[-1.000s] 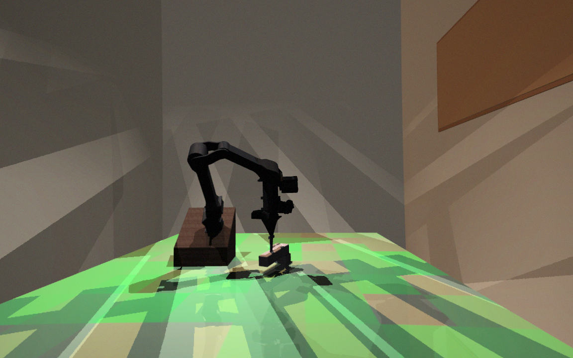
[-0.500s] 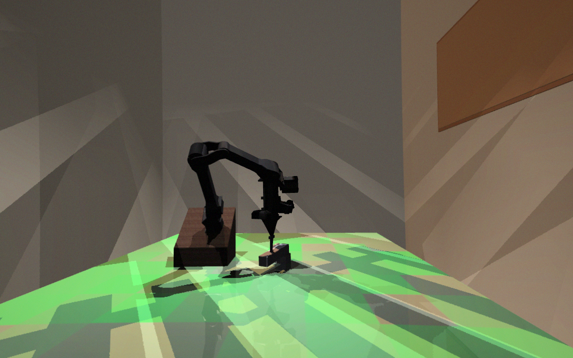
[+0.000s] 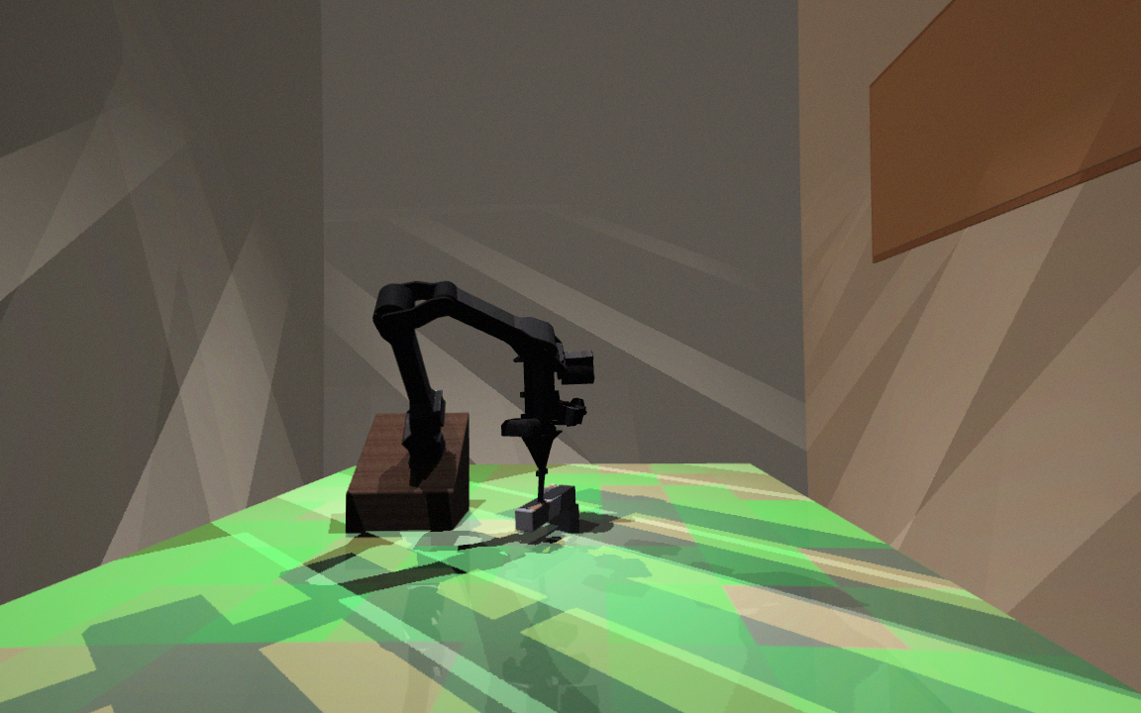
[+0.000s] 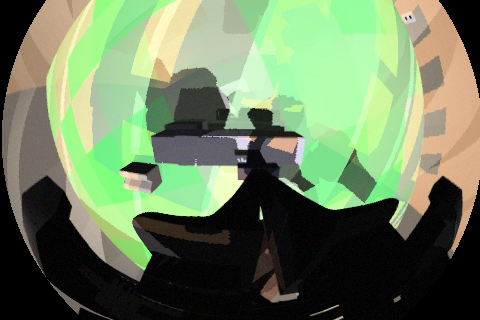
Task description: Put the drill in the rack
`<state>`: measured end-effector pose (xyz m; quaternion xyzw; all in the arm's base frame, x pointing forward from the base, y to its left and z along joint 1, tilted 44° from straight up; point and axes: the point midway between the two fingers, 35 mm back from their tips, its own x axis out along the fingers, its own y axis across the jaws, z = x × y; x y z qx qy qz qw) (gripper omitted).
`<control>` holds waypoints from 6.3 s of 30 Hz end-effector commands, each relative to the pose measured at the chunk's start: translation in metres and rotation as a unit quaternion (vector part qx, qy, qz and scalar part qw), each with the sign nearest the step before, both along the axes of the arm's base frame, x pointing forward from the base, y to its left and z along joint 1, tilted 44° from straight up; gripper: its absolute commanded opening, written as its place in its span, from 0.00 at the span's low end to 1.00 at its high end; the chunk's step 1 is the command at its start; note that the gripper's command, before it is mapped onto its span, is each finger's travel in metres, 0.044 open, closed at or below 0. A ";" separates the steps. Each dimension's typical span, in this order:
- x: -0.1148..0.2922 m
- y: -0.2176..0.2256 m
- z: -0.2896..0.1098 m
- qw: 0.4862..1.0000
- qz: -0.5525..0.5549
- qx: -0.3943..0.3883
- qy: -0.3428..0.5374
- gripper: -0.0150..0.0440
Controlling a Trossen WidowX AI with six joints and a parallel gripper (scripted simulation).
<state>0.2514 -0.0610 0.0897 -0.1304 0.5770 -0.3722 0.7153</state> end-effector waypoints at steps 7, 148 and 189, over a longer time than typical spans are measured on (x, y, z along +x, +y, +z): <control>-0.002 -0.006 -0.009 1.000 -0.006 -0.002 0.005 0.25; 0.062 0.039 -0.172 0.709 0.510 -0.037 0.485 0.25; 0.073 0.059 -0.189 0.709 0.511 -0.037 0.484 0.97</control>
